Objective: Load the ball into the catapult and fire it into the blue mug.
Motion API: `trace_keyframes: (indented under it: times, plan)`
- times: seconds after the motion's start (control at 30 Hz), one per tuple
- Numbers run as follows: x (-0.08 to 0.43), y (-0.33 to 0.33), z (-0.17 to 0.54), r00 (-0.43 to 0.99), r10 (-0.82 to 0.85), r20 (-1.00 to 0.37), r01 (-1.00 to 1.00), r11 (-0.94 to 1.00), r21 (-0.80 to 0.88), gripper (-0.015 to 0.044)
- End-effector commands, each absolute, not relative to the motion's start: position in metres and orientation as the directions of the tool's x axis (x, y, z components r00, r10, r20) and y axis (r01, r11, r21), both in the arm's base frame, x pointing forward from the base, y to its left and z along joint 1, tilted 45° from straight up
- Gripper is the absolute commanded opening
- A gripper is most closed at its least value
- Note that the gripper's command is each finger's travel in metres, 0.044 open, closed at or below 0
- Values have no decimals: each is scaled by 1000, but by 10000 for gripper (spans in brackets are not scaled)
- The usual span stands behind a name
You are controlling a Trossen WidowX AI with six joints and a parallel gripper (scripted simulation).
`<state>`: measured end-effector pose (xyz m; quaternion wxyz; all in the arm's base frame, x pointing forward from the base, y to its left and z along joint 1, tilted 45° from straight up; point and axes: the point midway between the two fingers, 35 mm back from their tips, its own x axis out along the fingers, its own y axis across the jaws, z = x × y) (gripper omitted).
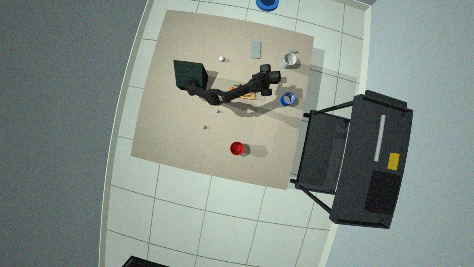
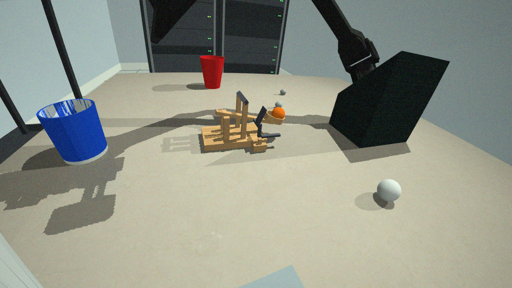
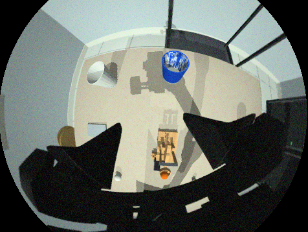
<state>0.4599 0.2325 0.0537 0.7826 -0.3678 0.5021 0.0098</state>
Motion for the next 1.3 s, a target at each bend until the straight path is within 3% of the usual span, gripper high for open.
trace_keyframes:
  times: [0.0,0.3,0.97,1.27]
  plan:
    - [495,244,72,597,-308,-741,-381,705,-599,440]
    - [556,266,123,784,-227,-578,-324,644,-693,440]
    - [557,266,124,787,-226,-574,-322,643,-695,440]
    - [557,266,124,787,-226,-574,-322,643,-695,204]
